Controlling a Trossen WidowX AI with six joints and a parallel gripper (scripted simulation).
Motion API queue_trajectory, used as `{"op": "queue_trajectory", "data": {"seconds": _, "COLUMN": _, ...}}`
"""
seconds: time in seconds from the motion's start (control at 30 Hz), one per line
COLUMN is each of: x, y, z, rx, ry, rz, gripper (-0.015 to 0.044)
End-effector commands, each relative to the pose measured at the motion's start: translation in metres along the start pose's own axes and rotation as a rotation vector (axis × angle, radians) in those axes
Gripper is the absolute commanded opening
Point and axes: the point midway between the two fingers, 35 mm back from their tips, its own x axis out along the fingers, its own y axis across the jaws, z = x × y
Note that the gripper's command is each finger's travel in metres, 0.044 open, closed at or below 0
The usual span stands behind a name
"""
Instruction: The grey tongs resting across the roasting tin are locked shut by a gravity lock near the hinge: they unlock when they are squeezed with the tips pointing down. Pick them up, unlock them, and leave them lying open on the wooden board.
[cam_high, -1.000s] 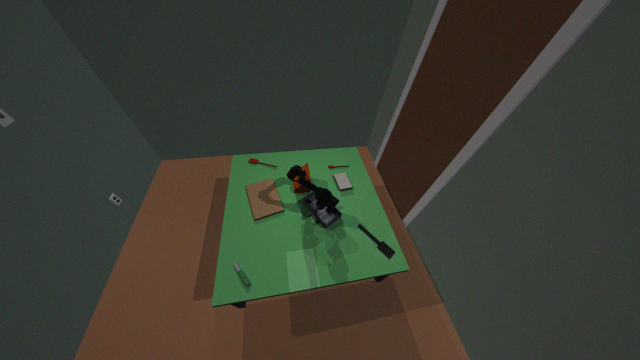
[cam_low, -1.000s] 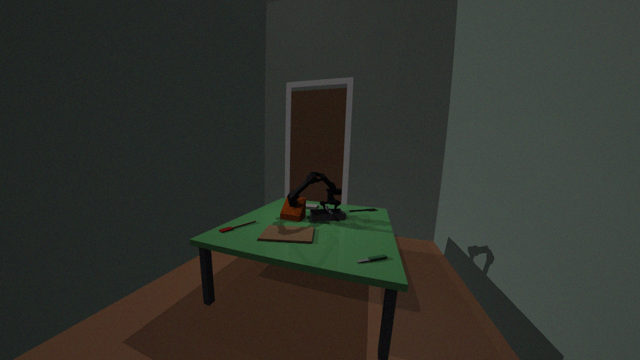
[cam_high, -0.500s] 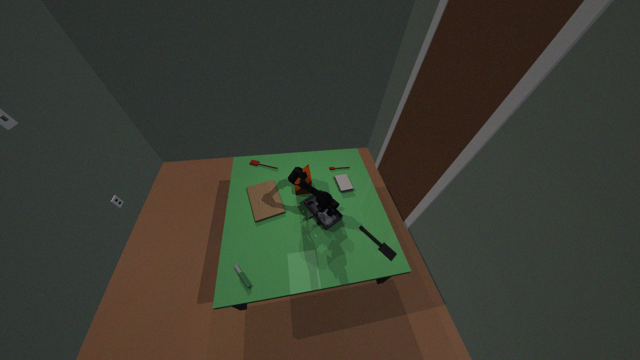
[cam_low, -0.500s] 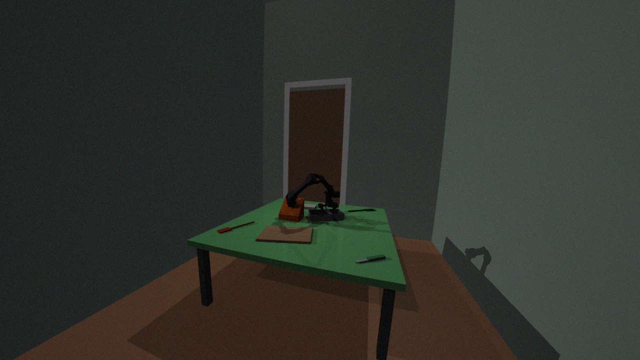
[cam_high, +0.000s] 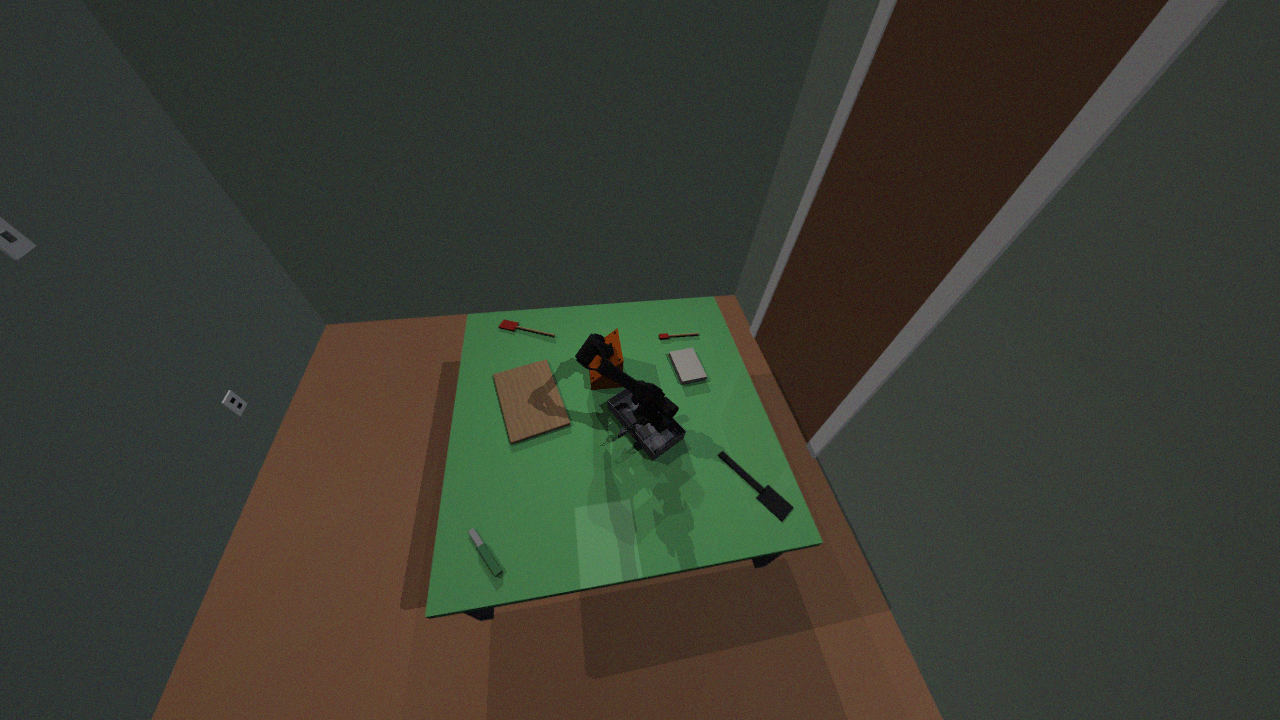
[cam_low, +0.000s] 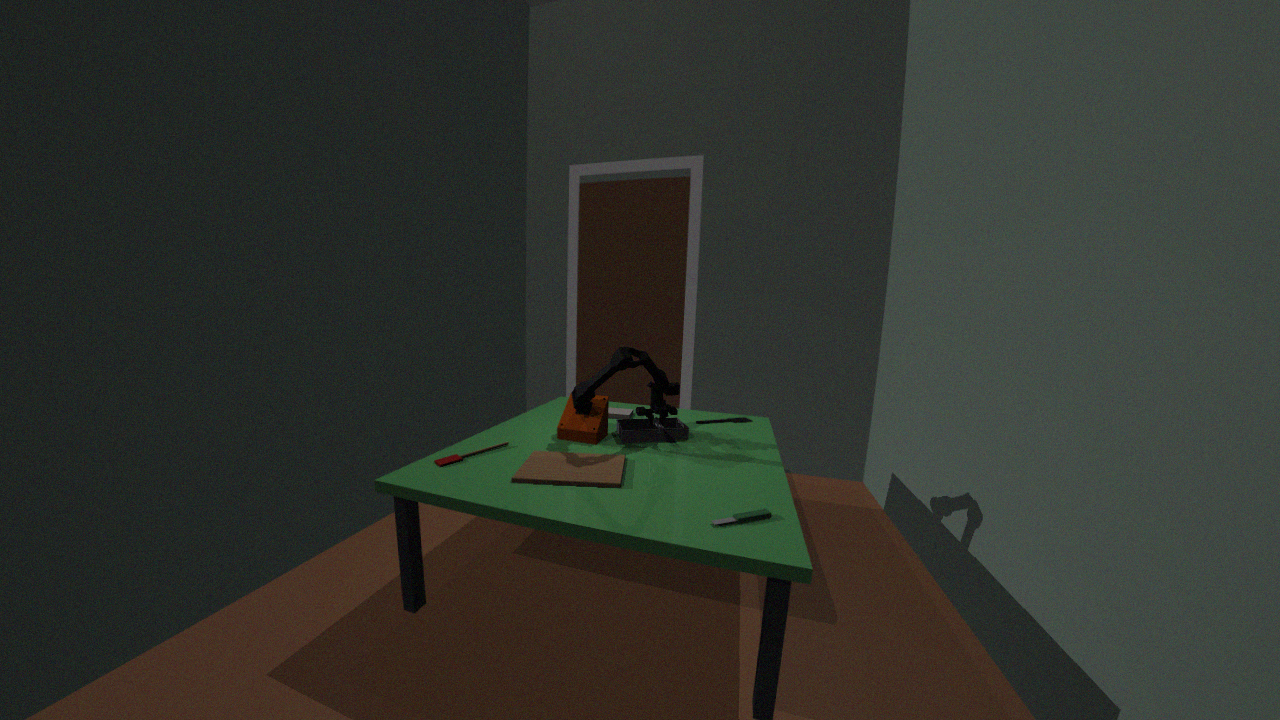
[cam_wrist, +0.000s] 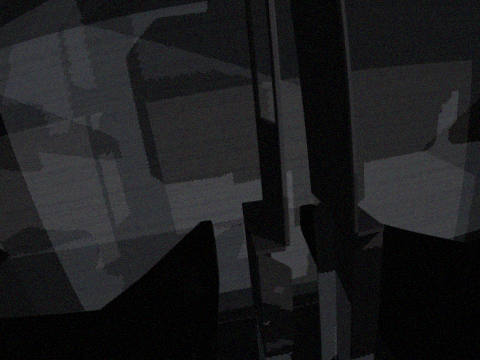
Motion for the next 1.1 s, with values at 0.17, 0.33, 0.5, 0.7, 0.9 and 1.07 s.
{"op": "queue_trajectory", "data": {"seconds": 0.17, "x": 0.0, "y": 0.0, "z": 0.0, "rx": 0.001, "ry": 0.0, "rz": 0.001, "gripper": 0.0085}}
{"op": "queue_trajectory", "data": {"seconds": 0.33, "x": 0.0, "y": 0.0, "z": 0.0, "rx": 0.001, "ry": 0.0, "rz": 0.001, "gripper": 0.0051}}
{"op": "queue_trajectory", "data": {"seconds": 0.5, "x": 0.0, "y": 0.0, "z": 0.0, "rx": 0.001, "ry": 0.0, "rz": 0.001, "gripper": -0.0002}}
{"op": "queue_trajectory", "data": {"seconds": 0.7, "x": -0.008, "y": 0.001, "z": 0.0, "rx": 0.0, "ry": 0.001, "rz": 0.001, "gripper": -0.015}}
{"op": "queue_trajectory", "data": {"seconds": 0.9, "x": -0.075, "y": 0.002, "z": -0.001, "rx": -0.009, "ry": -0.001, "rz": -0.006, "gripper": -0.015}}
{"op": "queue_trajectory", "data": {"seconds": 1.07, "x": -0.079, "y": 0.001, "z": -0.001, "rx": -0.009, "ry": -0.002, "rz": -0.007, "gripper": -0.015}}
